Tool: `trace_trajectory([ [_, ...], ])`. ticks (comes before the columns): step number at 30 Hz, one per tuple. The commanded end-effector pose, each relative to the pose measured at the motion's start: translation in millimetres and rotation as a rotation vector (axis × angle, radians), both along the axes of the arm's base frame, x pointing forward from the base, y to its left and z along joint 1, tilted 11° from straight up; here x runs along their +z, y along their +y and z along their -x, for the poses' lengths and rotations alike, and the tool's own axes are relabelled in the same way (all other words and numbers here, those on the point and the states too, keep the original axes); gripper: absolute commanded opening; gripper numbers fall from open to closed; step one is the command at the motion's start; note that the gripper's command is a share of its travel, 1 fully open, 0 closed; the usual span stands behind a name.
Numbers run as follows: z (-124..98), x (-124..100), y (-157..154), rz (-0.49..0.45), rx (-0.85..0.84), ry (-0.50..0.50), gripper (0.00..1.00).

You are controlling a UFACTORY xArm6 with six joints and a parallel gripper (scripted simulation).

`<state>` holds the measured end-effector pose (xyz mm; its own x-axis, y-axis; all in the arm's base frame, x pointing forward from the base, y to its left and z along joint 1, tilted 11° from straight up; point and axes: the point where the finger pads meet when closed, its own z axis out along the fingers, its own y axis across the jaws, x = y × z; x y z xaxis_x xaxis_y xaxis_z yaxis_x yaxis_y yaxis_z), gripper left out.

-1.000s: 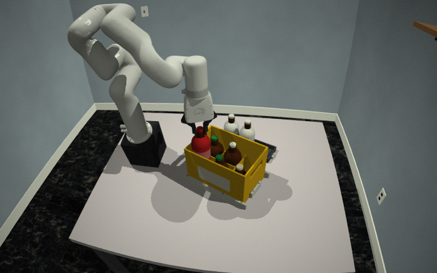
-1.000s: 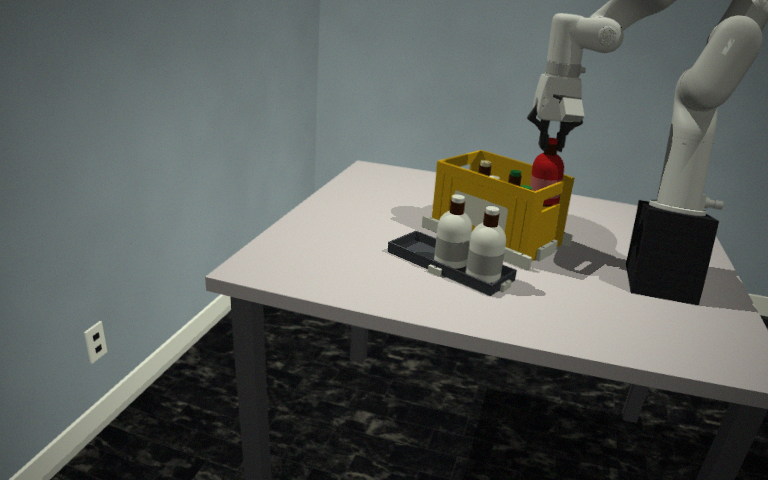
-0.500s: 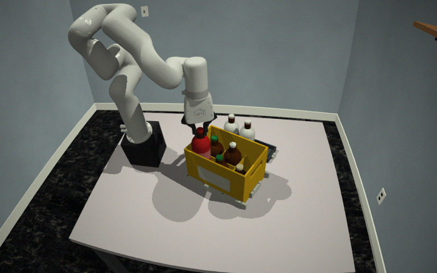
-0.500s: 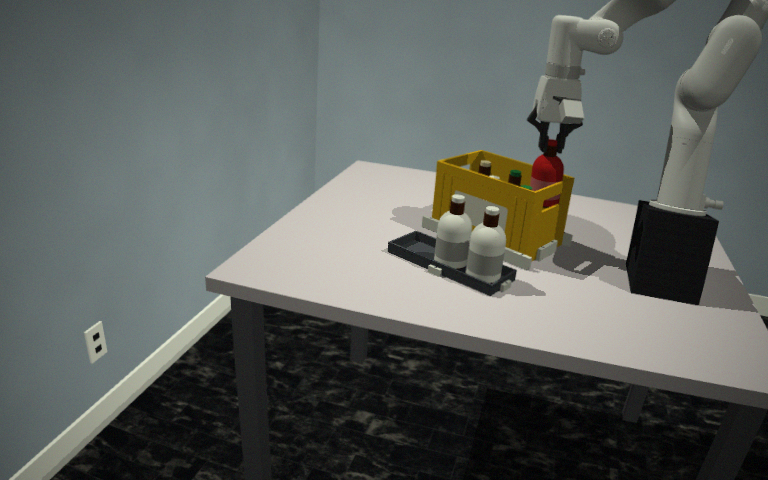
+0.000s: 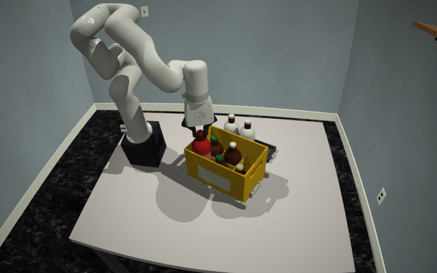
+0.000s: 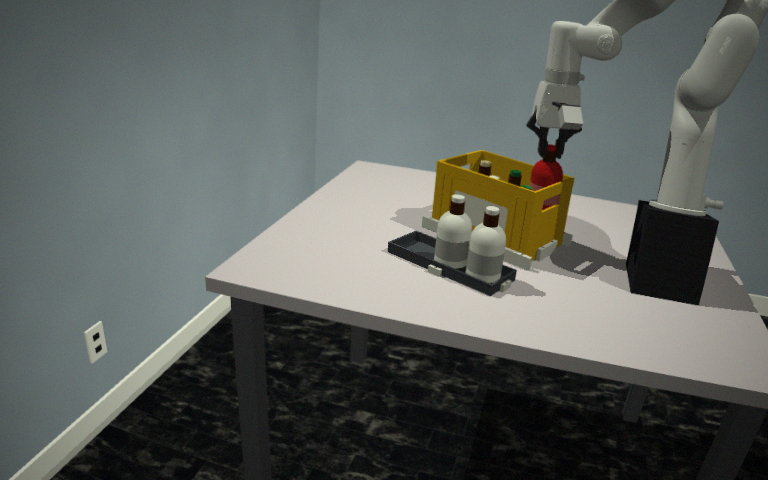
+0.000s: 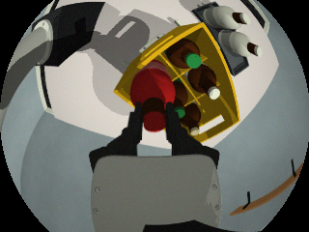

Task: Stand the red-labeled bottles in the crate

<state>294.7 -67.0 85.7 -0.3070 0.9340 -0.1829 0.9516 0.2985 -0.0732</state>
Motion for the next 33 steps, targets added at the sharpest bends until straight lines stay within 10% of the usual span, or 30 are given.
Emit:
trace_trajectory([
  [1,-1.6,-4.1,-1.2,0.000,0.000,-0.004,0.00],
  [33,-1.4,-21.8,-4.7,0.000,0.000,-0.004,0.00],
])
